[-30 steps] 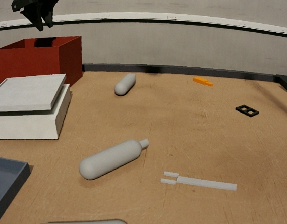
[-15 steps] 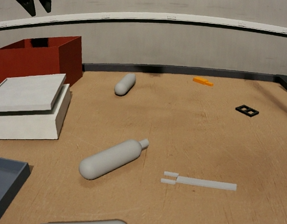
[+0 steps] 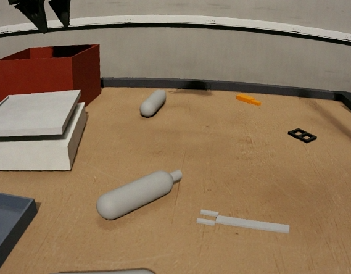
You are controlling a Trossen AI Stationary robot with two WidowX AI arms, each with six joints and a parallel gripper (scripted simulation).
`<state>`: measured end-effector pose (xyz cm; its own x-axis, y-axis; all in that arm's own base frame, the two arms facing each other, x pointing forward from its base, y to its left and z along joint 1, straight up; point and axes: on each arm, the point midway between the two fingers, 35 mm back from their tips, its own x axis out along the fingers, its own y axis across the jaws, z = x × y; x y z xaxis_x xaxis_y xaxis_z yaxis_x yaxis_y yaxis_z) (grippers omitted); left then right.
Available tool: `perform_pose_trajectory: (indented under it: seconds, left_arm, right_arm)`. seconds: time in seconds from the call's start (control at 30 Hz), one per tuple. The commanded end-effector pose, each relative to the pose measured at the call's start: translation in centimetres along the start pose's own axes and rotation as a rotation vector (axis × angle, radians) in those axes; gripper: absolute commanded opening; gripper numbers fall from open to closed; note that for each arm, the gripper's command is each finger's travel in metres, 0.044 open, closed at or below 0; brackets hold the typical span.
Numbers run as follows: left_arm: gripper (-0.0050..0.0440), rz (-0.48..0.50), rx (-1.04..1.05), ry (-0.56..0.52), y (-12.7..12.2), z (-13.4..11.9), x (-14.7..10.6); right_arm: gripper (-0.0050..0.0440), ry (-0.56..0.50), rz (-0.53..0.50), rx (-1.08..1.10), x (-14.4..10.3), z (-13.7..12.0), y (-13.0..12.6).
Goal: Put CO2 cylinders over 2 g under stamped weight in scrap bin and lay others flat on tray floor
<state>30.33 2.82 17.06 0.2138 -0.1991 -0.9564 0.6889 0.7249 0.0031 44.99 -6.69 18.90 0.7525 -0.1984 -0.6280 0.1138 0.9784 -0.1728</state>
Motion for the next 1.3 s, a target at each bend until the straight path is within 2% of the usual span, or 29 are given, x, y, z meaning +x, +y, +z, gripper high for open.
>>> perform_pose_trajectory:
  seconds: [0.0, 0.17, 0.3, 0.37, 0.6, 0.87, 0.93, 1.1, 1.27]
  left_arm:
    - [0.044, 0.023, 0.012, -0.021, -2.5, 1.7, 0.7]
    - [0.044, 0.017, 0.019, -0.03, -5.8, 3.7, 2.6]
    - [0.044, 0.004, 0.025, -0.029, -9.4, 5.9, 5.0]
    - [0.044, 0.004, 0.025, -0.029, -9.4, 5.9, 5.0]
    - [0.044, -0.008, 0.041, -0.047, -16.7, 10.7, 9.2]
    - [0.044, -0.018, 0.056, -0.076, -23.6, 15.2, 12.5]
    - [0.044, -0.018, 0.056, -0.076, -23.6, 15.2, 12.5]
    - [0.044, -0.023, 0.061, -0.083, -26.2, 16.7, 13.9]
    - [0.044, -0.024, 0.062, -0.084, -26.8, 17.0, 14.2]
  right_arm:
    - [0.044, 0.025, 0.152, -0.114, -0.3, 0.9, 0.1]
    - [0.044, 0.03, 0.334, -0.228, -1.0, 0.6, 0.7]
    - [0.044, 0.002, 0.487, -0.305, -1.9, 0.6, 1.0]
    - [0.044, 0.002, 0.487, -0.305, -1.9, 0.6, 1.0]
    - [0.044, -0.069, 0.658, -0.375, -3.5, 0.9, 1.2]
    - [0.044, -0.087, 0.691, -0.386, -3.9, 1.0, 1.3]
    - [0.044, -0.087, 0.691, -0.386, -3.9, 1.0, 1.3]
    - [0.044, -0.087, 0.693, -0.387, -3.9, 1.0, 1.3]
    - [0.044, -0.082, 0.693, -0.383, -3.8, 0.9, 1.3]
